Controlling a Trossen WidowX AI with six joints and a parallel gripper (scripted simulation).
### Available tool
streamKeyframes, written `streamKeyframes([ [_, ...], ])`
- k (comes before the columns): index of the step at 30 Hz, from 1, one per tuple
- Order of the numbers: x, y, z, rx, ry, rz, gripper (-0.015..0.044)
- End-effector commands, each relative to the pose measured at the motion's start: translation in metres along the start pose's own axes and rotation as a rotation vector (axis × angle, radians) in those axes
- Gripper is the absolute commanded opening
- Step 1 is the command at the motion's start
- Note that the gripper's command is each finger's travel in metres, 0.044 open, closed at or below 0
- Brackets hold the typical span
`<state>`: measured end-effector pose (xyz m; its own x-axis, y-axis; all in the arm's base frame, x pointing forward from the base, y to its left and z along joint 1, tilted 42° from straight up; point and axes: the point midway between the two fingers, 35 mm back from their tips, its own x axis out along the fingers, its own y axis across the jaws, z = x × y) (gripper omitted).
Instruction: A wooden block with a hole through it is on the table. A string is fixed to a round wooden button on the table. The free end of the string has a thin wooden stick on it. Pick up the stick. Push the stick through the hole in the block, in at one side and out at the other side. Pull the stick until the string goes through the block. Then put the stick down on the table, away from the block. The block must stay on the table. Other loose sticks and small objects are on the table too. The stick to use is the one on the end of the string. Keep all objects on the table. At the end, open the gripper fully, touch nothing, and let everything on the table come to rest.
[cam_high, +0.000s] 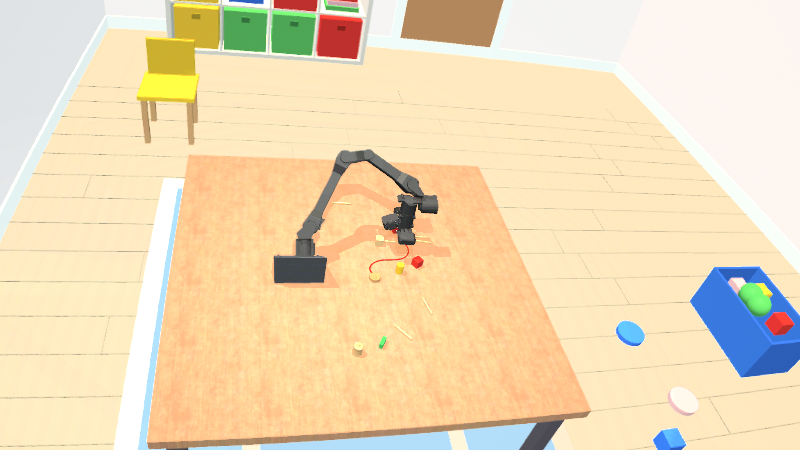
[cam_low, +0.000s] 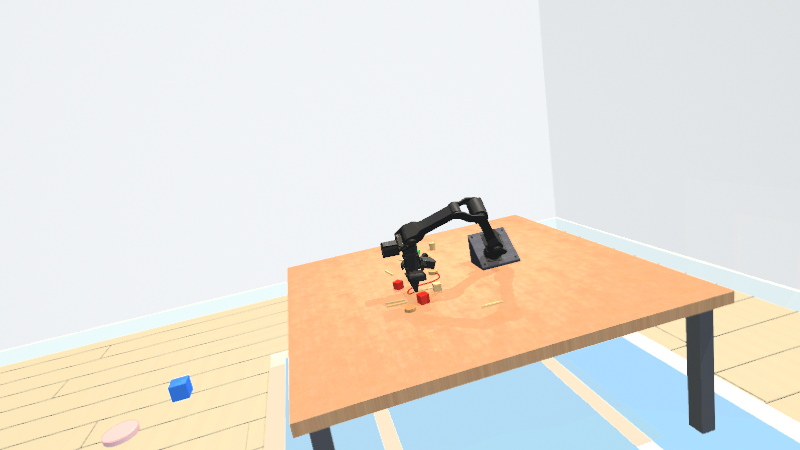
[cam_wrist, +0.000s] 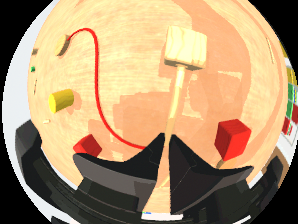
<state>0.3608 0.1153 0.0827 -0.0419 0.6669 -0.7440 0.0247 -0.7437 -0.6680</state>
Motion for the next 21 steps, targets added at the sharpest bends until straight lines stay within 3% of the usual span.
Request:
streamKeyframes([
  [1,-0.002,0.000,0.000,0.003,0.005,-0.003,0.0000],
  [21,-0.002,0.000,0.023,0.004,0.005,-0.003,0.0000],
])
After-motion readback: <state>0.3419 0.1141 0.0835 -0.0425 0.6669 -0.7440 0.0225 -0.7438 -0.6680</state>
